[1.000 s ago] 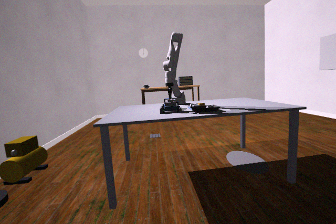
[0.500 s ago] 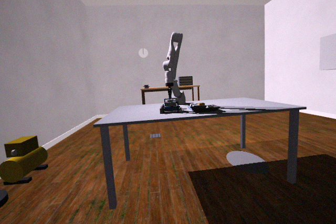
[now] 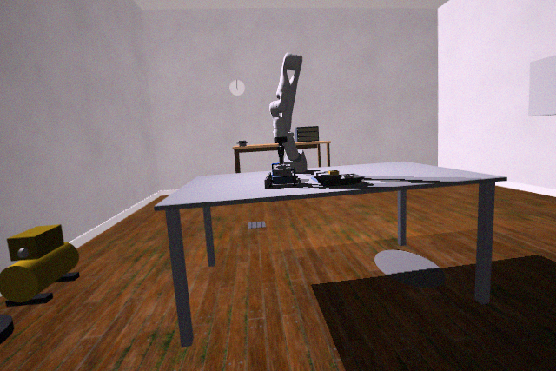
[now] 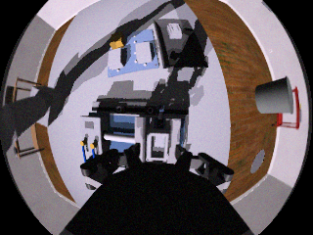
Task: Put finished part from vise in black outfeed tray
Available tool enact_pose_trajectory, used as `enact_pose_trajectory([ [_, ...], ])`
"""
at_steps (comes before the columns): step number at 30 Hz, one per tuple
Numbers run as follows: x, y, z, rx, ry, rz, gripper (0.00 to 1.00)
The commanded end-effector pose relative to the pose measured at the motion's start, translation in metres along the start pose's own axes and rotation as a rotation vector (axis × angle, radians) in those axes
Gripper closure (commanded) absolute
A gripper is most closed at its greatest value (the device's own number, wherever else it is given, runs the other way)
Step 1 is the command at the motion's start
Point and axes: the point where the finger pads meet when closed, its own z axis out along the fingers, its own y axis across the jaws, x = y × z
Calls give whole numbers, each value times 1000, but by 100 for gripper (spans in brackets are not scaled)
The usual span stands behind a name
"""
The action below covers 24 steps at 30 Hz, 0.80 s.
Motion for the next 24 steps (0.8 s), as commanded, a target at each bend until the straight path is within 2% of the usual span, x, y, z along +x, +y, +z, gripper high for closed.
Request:
enact_pose_trajectory([
  [1,0,0,0,-1,0,0,33],
  [24,0,0,7,-1,0,0,33],
])
